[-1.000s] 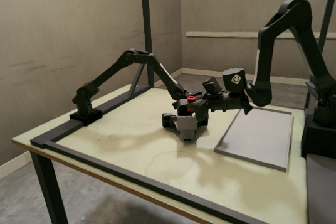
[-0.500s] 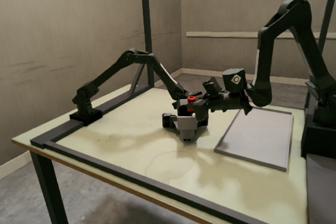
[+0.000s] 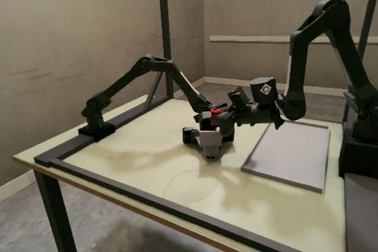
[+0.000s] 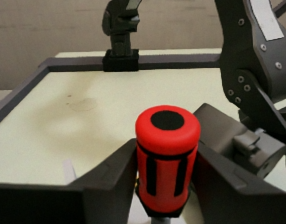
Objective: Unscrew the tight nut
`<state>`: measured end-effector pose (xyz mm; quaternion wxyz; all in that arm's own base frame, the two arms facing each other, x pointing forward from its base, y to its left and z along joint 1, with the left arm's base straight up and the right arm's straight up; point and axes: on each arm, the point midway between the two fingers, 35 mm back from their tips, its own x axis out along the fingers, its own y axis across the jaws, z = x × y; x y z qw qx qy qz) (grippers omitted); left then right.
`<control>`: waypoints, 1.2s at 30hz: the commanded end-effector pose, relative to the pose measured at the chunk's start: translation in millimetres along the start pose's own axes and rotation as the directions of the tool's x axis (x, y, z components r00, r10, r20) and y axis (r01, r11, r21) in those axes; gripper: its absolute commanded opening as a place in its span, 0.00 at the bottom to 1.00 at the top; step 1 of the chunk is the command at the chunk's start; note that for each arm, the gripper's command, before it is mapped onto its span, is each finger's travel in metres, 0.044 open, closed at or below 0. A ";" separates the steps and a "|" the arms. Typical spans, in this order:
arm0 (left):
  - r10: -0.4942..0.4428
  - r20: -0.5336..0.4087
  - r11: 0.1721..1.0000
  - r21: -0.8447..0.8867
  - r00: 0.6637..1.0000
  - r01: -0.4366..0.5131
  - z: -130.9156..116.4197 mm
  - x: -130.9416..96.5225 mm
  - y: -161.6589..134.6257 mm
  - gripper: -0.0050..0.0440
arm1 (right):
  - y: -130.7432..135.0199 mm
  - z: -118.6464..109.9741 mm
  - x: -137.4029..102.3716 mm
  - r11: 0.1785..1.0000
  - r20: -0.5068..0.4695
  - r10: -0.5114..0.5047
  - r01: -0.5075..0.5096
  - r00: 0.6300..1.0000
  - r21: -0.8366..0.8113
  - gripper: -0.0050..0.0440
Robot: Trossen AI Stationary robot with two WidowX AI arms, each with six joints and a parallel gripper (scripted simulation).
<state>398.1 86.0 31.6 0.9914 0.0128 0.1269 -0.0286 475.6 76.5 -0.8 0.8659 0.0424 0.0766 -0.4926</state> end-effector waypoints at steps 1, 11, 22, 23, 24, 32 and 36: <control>0.002 0.030 1.000 0.013 1.000 -0.002 10.7 1.4 1.4 0.38 | 5.3 22.8 -2.5 0.999 0.004 0.008 -0.008 1.000 0.051 0.60; 0.000 0.023 1.000 0.006 1.000 0.000 6.0 1.8 1.6 0.38 | 5.3 22.8 -2.5 0.999 0.004 0.008 -0.008 1.000 0.051 0.60; 0.001 0.031 1.000 0.012 1.000 -0.002 10.1 1.4 1.4 0.38 | 5.3 22.8 -2.5 0.999 0.004 0.008 -0.008 1.000 0.051 0.60; 0.001 0.031 1.000 0.012 1.000 -0.002 10.1 1.4 1.4 0.38 | 5.3 22.8 -2.5 0.999 0.004 0.008 -0.008 1.000 0.051 0.60; 0.001 0.031 1.000 0.012 1.000 -0.002 10.1 1.4 1.4 0.38 | 5.3 22.8 -2.5 0.999 0.004 0.008 -0.008 1.000 0.051 0.60; 0.001 0.032 1.000 0.012 0.999 -0.001 9.3 1.5 1.4 0.38 | 5.3 22.8 -2.5 0.999 0.004 0.008 -0.008 1.000 0.051 0.60; 0.001 0.032 1.000 0.012 0.999 -0.001 9.3 1.5 1.4 0.38 | 5.3 22.8 -2.5 0.999 0.004 0.008 -0.008 1.000 0.051 0.60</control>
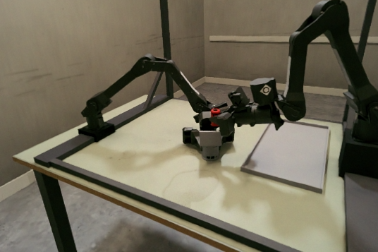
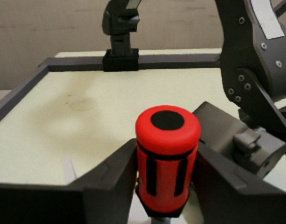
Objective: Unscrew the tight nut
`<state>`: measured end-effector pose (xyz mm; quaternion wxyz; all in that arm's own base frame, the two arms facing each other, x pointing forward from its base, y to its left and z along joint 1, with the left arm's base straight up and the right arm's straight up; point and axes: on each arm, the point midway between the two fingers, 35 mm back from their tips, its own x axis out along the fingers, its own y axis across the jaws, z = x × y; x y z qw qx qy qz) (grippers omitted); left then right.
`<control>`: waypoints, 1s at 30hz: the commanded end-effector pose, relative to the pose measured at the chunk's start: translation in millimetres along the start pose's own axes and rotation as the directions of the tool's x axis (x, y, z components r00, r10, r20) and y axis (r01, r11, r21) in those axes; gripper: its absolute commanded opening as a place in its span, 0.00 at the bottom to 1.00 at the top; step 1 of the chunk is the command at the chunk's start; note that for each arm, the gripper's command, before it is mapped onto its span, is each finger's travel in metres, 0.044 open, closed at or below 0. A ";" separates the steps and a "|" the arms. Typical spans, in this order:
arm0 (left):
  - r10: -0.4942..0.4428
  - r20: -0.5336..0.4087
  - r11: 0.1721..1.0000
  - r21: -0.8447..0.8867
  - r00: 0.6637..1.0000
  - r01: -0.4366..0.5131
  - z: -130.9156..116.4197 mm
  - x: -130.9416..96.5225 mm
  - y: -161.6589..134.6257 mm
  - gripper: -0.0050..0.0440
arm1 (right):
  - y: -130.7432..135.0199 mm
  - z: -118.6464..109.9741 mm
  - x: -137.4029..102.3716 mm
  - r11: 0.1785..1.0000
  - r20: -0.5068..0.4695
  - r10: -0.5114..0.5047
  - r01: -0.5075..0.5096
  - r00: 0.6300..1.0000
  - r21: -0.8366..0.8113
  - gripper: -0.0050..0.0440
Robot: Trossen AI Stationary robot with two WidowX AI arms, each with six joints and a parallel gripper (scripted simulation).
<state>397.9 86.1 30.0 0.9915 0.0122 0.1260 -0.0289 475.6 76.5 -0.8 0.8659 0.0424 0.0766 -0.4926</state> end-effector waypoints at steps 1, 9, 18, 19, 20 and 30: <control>0.001 0.031 1.000 0.013 1.000 -0.002 10.9 1.2 1.3 0.38 | 5.3 22.8 -2.5 0.999 0.004 0.008 -0.008 1.000 0.051 0.60; 0.001 0.031 1.000 0.013 1.000 -0.002 10.9 1.2 1.3 0.67 | 5.3 22.8 -2.5 0.999 0.004 0.008 -0.008 1.000 0.051 0.60; 0.001 0.031 1.000 0.013 1.000 -0.002 10.9 1.2 1.3 0.67 | 5.3 22.8 -2.5 0.999 0.004 0.008 -0.008 1.000 0.051 0.60; 0.001 0.031 1.000 0.013 1.000 -0.002 10.9 1.2 1.3 0.67 | 5.3 22.8 -2.5 0.999 0.004 0.008 -0.008 1.000 0.051 0.60; 0.001 0.031 1.000 0.013 1.000 -0.002 10.9 1.2 1.3 0.67 | 5.3 22.8 -2.5 0.999 0.004 0.008 -0.008 1.000 0.051 0.60; 0.001 0.031 1.000 0.013 1.000 -0.002 10.9 1.2 1.3 0.67 | 5.3 22.8 -2.5 0.999 0.004 0.008 -0.008 1.000 0.051 0.60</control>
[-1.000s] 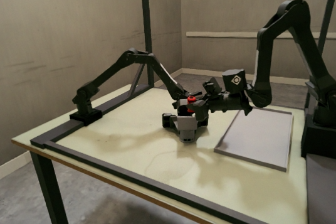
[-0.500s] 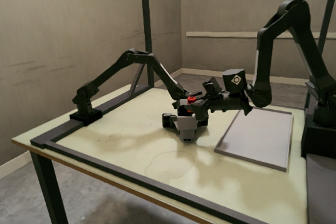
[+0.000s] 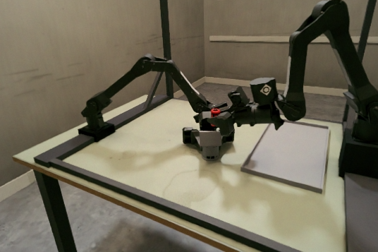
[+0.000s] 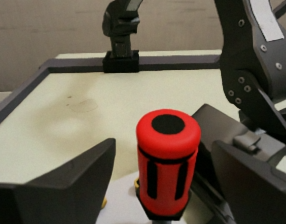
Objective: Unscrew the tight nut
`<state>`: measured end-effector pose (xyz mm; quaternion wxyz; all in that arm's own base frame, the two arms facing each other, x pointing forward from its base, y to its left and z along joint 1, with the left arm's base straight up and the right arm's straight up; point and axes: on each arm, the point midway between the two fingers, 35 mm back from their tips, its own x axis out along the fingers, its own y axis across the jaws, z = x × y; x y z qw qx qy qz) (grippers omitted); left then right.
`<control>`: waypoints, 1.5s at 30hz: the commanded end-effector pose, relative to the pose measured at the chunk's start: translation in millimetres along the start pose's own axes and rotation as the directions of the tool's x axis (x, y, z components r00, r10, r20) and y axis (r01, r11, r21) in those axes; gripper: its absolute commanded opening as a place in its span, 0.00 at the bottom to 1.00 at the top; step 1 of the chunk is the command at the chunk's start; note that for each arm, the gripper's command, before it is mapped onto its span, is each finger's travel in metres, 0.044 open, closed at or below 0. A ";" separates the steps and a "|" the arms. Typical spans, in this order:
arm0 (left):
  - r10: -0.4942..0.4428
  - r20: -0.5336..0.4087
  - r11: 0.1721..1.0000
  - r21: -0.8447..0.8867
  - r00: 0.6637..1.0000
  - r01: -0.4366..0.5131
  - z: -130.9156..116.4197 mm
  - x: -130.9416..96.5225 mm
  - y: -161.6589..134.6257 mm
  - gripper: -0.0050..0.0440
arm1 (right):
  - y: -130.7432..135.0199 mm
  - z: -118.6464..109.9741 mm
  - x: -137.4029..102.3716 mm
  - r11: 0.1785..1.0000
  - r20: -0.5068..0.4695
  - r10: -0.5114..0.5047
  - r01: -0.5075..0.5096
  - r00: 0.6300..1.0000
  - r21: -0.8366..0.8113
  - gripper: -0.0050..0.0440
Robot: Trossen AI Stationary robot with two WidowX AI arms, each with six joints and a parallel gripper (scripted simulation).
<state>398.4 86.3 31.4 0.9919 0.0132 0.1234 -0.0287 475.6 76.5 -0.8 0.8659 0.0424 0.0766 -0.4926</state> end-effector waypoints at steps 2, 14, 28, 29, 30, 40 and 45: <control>0.001 0.025 1.000 0.011 1.000 -0.001 9.5 1.2 1.0 0.67 | 5.3 22.8 -2.5 0.999 0.004 0.008 -0.008 1.000 0.051 0.60; 0.001 0.031 1.000 0.016 1.000 -0.001 11.7 -7.8 1.3 0.67 | 5.3 22.8 -2.5 0.999 0.004 0.008 -0.008 1.000 0.051 0.60; 0.001 0.030 1.000 0.016 1.000 -0.001 10.7 -22.7 1.2 0.67 | 5.3 22.8 -2.5 0.999 0.004 0.008 -0.008 1.000 0.051 0.60; 0.001 0.031 1.000 0.017 1.000 -0.001 10.7 -24.4 1.2 0.67 | 5.3 22.8 -2.5 0.999 0.004 0.008 -0.008 1.000 0.051 0.60; 0.001 0.031 1.000 0.018 1.000 -0.001 10.7 -26.0 1.2 0.67 | 5.3 22.8 -2.5 0.999 0.004 0.008 -0.008 1.000 0.051 0.60; 0.001 0.032 1.000 0.018 0.999 -0.002 10.4 -41.0 1.0 0.67 | 5.3 22.8 -2.5 0.999 0.004 0.008 -0.008 1.000 0.051 0.60; 0.001 0.033 1.000 0.019 0.999 -0.002 10.4 -42.7 1.0 0.67 | 5.3 22.8 -2.5 0.999 0.004 0.008 -0.008 1.000 0.051 0.60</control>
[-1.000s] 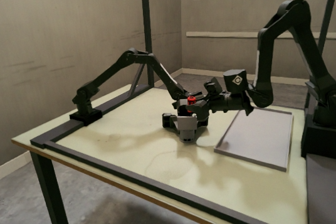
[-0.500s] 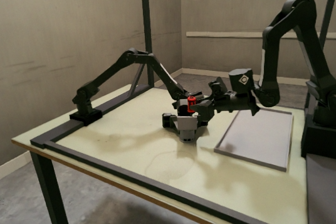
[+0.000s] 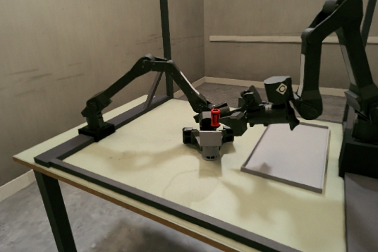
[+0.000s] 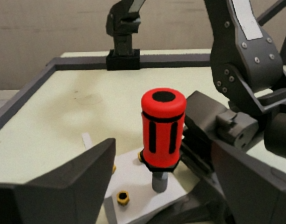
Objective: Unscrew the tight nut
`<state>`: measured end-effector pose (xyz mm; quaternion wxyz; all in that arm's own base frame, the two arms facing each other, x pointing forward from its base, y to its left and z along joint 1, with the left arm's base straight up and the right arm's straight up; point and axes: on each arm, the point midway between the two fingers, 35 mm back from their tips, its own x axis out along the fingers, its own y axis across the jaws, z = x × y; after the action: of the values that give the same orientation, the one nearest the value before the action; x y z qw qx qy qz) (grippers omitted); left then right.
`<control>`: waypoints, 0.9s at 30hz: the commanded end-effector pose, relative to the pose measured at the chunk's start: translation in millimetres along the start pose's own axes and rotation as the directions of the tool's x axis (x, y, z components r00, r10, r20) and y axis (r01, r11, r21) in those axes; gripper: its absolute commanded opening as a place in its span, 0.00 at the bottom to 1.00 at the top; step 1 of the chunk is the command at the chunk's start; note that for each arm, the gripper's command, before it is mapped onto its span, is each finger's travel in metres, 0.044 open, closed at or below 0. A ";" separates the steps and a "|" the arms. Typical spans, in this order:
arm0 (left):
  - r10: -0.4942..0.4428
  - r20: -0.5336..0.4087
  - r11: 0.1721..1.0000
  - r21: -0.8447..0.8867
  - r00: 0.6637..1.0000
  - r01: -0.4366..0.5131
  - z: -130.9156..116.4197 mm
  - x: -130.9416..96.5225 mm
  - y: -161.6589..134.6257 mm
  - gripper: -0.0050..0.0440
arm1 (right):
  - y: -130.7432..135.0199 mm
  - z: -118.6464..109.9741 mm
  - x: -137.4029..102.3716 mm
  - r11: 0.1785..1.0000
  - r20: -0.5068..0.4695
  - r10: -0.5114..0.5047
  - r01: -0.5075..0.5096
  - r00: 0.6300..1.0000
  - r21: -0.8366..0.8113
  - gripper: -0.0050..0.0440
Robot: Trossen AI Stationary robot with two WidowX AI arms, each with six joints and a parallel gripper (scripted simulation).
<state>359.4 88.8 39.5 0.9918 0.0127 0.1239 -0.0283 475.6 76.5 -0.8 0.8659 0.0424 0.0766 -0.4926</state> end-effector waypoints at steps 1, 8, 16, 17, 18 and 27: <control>0.001 0.034 1.000 0.022 0.999 -0.001 12.1 -4.5 0.8 0.67 | 5.3 22.8 -2.5 0.999 0.004 0.008 -0.008 1.000 0.051 0.60; 0.000 0.031 1.000 0.021 1.000 -0.001 11.6 -16.1 0.6 0.67 | 5.3 22.8 -2.5 0.999 0.004 0.008 -0.008 1.000 0.051 0.60; 0.000 0.030 1.000 0.018 1.000 -0.001 11.3 -21.1 0.5 0.67 | 5.3 22.8 -2.5 0.999 0.004 0.008 -0.008 1.000 0.051 0.60; 0.000 0.028 1.000 0.018 1.000 0.000 11.1 -21.8 0.5 0.67 | 5.3 22.8 -2.5 0.999 0.004 0.008 -0.008 1.000 0.051 0.60; 0.000 0.028 1.000 0.019 1.000 0.000 11.1 -22.5 0.5 0.67 | 5.3 22.8 -2.5 0.999 0.004 0.008 -0.008 1.000 0.051 0.60; 0.000 0.028 1.000 0.019 1.000 0.000 11.0 -28.9 0.4 0.67 | 5.3 22.8 -2.5 0.999 0.004 0.008 -0.008 1.000 0.051 0.60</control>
<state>334.9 87.8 47.5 0.9918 0.0135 0.1228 -0.0319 475.6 76.5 -0.8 0.8659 0.0424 0.0766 -0.4926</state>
